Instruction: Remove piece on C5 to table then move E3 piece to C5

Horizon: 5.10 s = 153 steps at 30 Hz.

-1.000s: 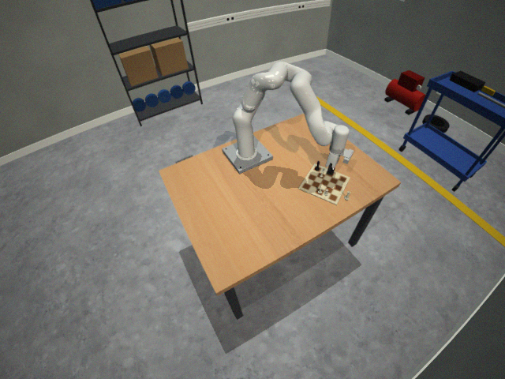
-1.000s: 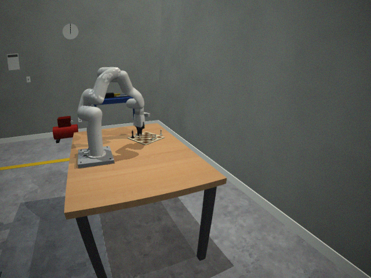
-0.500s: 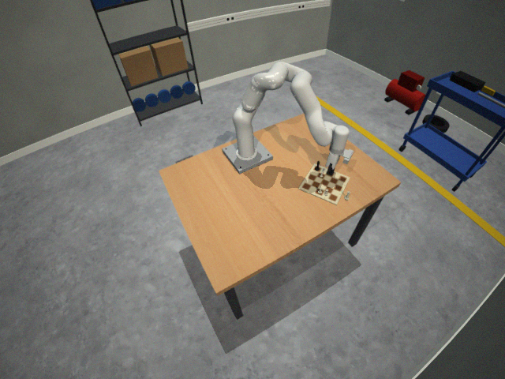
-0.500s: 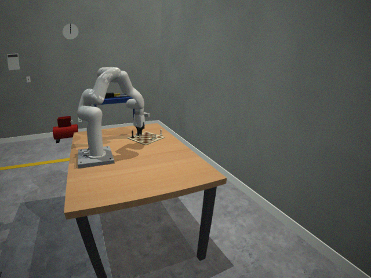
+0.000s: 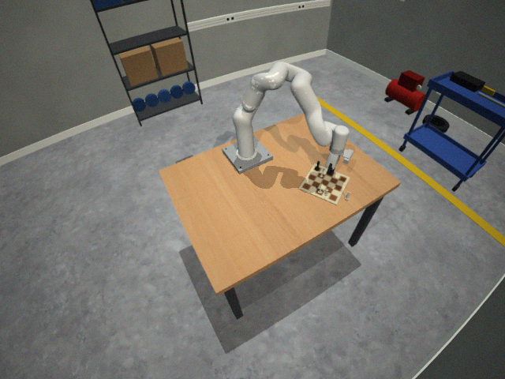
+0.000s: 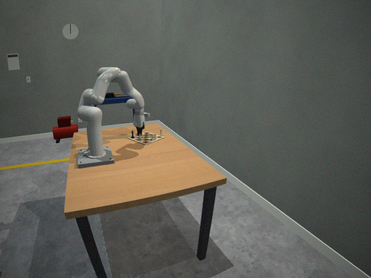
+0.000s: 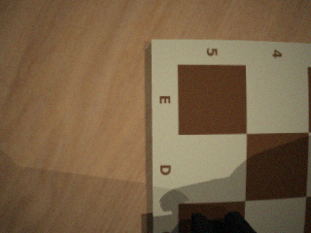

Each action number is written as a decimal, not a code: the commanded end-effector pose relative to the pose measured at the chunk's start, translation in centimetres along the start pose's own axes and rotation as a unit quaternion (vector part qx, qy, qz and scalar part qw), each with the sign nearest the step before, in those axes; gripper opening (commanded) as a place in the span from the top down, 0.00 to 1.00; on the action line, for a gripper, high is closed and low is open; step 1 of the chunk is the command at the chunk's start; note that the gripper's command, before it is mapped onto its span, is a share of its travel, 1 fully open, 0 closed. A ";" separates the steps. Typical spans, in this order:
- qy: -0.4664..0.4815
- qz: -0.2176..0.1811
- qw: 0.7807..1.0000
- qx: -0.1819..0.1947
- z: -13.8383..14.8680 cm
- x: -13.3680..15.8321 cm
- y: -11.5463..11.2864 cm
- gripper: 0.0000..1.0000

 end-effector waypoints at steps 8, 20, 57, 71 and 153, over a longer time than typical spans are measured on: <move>0.000 0.002 1.000 0.000 0.0 -0.2 -0.2 1.00; 0.000 0.002 1.000 0.000 0.0 -0.2 -0.2 0.93; 0.000 0.002 1.000 0.000 0.0 -0.1 -3.1 0.65; 0.000 0.002 1.000 0.000 0.0 -0.1 -8.9 0.65; 0.000 0.002 1.000 0.000 0.0 -0.1 -16.8 0.00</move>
Point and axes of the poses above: the point where the finger pads meet when closed, its own y axis out along the fingers, its own z axis across the jaws, x = y × z, the point moved 4 cm from there along -y, back along the fingers, and after that the axes turned 2 degrees about -y, right-handed, at the moved point
